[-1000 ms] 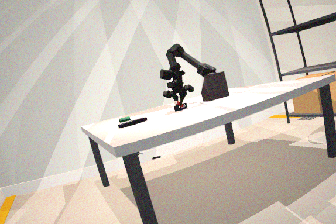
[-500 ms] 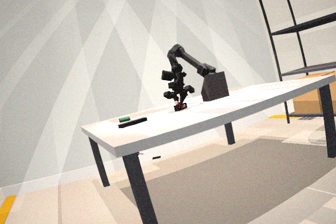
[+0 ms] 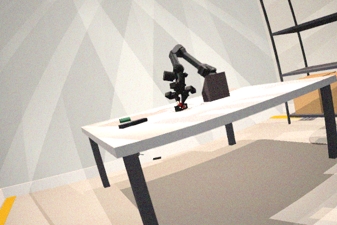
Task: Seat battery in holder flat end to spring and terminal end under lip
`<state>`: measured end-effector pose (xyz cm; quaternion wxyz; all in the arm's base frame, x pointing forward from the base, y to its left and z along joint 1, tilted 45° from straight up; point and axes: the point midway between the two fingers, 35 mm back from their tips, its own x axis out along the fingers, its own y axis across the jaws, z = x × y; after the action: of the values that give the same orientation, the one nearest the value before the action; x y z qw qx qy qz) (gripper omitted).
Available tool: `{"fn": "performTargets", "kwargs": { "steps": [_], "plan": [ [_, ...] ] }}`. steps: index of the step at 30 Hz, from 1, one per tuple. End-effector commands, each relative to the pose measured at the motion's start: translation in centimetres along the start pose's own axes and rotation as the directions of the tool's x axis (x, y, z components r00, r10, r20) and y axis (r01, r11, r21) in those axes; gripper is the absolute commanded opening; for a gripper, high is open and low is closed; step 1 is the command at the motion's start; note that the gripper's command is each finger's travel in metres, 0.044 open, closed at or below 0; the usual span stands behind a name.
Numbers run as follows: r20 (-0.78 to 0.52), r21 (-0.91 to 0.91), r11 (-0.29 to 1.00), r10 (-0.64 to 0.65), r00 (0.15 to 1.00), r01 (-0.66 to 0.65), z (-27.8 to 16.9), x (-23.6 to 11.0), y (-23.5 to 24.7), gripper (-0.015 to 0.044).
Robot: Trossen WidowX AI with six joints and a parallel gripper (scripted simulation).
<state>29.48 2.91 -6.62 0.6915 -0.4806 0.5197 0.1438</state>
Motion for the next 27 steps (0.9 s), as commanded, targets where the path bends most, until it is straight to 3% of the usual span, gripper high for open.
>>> {"fn": "performTargets", "kwargs": {
  "steps": [1,27],
  "plan": [
    [-0.008,-0.003,1.000,0.002,1.000,-0.002,-0.68,-0.18,0.09,0.0080],
    [-0.024,-0.004,1.000,0.006,1.000,-0.006,-1.21,-0.46,0.15,0.0080]
  ]
}}
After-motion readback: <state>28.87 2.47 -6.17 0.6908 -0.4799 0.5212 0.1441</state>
